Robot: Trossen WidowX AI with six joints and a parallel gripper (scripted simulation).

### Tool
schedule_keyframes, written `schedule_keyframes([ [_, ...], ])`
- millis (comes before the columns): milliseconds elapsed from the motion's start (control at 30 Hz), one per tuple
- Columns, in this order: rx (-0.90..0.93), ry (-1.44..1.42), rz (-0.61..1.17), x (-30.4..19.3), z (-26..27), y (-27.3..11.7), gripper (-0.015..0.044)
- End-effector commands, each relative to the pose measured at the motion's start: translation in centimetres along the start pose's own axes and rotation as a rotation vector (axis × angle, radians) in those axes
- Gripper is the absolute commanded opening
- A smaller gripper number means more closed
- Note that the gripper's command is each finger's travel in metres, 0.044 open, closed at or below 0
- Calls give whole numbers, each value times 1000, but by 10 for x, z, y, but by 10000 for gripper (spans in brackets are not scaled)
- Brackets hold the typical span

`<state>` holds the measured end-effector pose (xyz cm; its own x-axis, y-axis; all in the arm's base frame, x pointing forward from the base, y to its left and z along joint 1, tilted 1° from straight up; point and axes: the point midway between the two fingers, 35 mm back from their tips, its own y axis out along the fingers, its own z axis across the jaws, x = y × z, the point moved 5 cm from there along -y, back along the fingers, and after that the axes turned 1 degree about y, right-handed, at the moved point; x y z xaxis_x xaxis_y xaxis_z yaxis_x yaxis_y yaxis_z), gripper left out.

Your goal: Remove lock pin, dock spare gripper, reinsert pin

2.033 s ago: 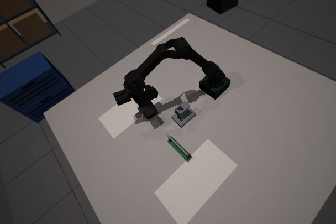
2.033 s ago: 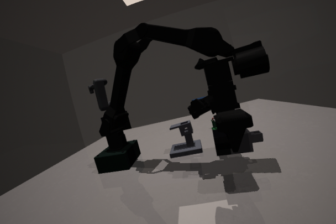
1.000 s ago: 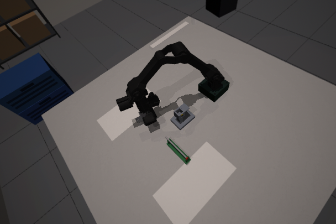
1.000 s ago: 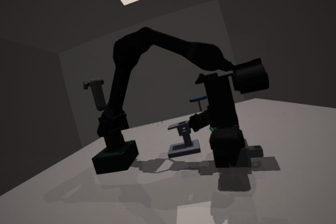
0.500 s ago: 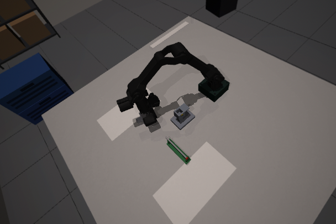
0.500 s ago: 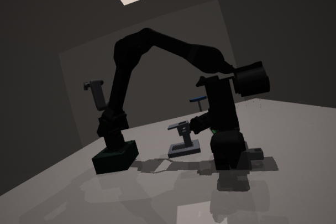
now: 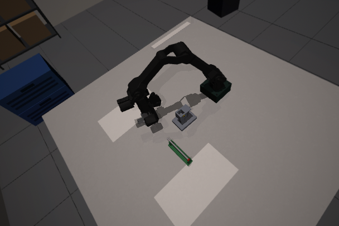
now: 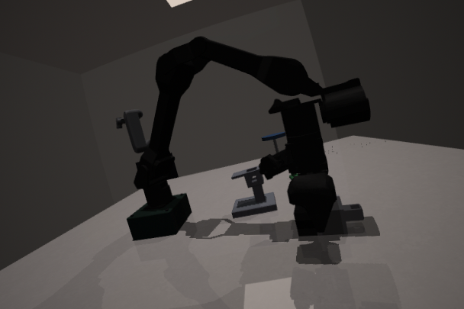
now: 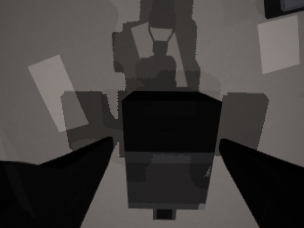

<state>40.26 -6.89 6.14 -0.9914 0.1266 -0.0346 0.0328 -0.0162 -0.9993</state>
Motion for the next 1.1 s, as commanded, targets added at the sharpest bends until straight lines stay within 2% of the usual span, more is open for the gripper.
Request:
schedule_keyframes([
  [0,0,0,1,0,0,-11,440],
  [633,-1,0,-19,3,0,-44,440],
  [667,-1,0,-21,4,0,-36,440],
  [1067,-1,0,-21,4,0,-36,440],
])
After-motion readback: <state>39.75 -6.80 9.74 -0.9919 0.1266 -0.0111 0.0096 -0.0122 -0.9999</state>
